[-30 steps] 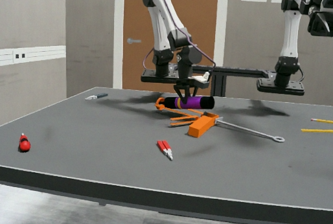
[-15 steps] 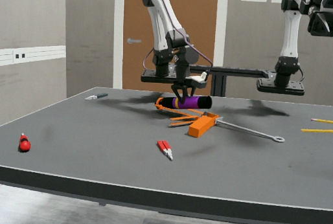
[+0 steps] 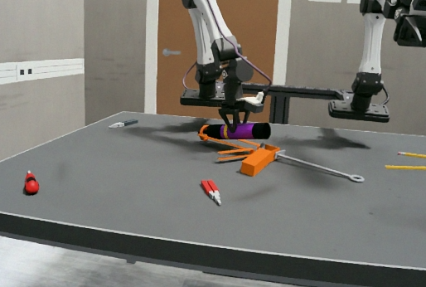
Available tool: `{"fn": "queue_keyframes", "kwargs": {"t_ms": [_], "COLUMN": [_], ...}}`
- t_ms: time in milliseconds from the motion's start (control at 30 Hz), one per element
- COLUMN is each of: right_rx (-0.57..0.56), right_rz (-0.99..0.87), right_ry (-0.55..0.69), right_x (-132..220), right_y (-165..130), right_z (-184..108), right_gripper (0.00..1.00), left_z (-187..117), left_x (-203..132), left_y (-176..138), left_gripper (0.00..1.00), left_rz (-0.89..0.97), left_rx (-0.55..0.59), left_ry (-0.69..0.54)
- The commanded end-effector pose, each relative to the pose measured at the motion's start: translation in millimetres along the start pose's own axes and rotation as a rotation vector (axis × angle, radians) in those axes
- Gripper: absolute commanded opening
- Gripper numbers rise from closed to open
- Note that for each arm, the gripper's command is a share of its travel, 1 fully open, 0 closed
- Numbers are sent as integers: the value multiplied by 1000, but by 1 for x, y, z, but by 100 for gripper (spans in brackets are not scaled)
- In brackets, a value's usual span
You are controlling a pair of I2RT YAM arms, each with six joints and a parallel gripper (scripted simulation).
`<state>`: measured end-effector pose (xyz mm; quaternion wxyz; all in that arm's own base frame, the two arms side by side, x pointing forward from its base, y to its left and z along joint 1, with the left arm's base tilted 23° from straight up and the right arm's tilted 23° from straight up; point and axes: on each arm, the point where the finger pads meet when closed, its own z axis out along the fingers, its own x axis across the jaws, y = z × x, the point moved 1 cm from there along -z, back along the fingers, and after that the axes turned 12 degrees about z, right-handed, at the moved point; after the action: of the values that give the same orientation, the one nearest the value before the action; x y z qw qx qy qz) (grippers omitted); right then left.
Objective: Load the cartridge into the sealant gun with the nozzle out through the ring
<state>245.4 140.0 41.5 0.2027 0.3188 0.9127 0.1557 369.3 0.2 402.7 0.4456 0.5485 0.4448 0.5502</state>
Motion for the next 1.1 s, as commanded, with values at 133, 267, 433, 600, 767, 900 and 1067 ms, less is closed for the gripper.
{"fn": "queue_keyframes", "kwargs": {"t_ms": [133,267,433,600,767,900,1067], "right_rx": [-68,-59,-67,-31,-31,-54,-61], "right_rz": [-7,-2,-1,-9,-10,-5,-5], "right_ry": [-3,0,-8,6,6,-5,-7], "right_x": [-4,-3,-6,0,-1,-4,-4], "right_y": [23,21,20,2,0,5,2], "right_z": [-2,0,-3,6,7,4,3], "right_gripper": [0,0,0,0,0,0,0], "left_z": [-8,-8,-8,-8,-8,-8,-8], "left_x": [1,1,1,1,1,1,1], "left_y": [17,17,17,17,17,17,17], "left_gripper": [50,50,50,50,50,50,50], "left_rz": [-10,-10,-10,-10,-10,-10,-10], "left_rx": [-28,-28,-28,-28,-28,-28,-28], "left_ry": [2,2,2,2,2,2,2]}}
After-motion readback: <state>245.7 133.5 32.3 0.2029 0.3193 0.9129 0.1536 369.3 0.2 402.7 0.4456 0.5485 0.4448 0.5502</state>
